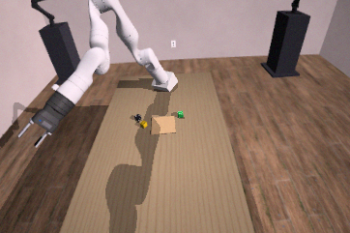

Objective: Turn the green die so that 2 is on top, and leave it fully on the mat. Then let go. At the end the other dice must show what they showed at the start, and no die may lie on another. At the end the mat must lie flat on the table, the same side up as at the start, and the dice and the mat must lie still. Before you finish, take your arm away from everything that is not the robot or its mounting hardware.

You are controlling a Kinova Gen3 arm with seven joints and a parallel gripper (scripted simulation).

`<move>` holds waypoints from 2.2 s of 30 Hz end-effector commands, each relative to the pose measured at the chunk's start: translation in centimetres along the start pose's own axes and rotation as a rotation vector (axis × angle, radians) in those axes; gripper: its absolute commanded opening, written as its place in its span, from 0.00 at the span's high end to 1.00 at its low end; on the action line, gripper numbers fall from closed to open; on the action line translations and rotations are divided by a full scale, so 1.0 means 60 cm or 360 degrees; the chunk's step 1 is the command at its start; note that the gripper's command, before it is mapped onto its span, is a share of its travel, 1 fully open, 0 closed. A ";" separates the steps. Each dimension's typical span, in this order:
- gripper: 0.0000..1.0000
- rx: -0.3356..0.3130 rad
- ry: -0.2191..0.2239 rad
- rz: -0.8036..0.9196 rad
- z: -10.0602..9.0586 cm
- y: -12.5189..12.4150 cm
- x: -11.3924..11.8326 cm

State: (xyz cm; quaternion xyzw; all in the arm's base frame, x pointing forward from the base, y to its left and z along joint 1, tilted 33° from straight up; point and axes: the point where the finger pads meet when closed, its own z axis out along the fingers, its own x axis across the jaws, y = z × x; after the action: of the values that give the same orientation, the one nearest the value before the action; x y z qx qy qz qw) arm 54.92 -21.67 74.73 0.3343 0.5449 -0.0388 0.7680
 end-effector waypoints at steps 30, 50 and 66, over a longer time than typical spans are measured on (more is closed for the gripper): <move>0.00 0.0037 0.0072 0.0003 -0.020 -0.017 0.030; 0.00 0.0268 0.0623 -0.0050 -0.191 -0.144 0.252; 0.00 0.0461 0.1357 -0.0210 -0.481 -0.308 0.483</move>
State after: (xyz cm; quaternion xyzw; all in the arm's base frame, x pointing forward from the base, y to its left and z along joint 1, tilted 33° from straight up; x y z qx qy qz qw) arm 36.80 -11.92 36.77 0.3978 0.8126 -0.0274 0.4250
